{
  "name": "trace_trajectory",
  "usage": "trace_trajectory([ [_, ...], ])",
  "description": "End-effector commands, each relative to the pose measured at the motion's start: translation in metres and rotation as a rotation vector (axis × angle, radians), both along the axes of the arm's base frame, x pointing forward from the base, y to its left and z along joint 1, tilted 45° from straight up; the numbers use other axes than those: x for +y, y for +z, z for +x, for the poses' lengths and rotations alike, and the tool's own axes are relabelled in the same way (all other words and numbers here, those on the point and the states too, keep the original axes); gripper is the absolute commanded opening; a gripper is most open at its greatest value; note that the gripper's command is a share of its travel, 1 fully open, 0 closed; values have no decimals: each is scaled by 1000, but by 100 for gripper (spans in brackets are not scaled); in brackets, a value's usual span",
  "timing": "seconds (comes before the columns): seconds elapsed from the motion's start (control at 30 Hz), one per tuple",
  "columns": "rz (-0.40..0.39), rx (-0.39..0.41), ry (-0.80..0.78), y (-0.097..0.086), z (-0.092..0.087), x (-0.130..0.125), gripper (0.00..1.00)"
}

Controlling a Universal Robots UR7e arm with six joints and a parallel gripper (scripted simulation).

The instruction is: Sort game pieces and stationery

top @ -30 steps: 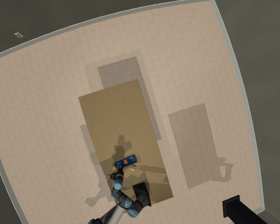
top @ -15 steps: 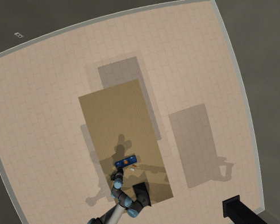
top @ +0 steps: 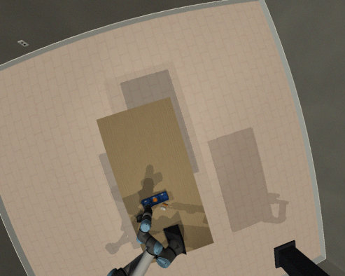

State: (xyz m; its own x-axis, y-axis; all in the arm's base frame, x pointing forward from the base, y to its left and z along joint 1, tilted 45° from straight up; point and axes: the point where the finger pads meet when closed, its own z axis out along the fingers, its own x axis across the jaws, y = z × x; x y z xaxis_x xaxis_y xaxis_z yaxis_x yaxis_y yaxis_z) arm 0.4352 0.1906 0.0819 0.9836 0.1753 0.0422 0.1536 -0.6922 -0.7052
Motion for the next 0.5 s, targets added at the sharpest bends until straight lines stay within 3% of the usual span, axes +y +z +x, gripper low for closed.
trace_trajectory([
  [0.0,0,-1,0,-4,0,3,49],
  [0.47,0,-1,0,-22,-3,22,49],
])
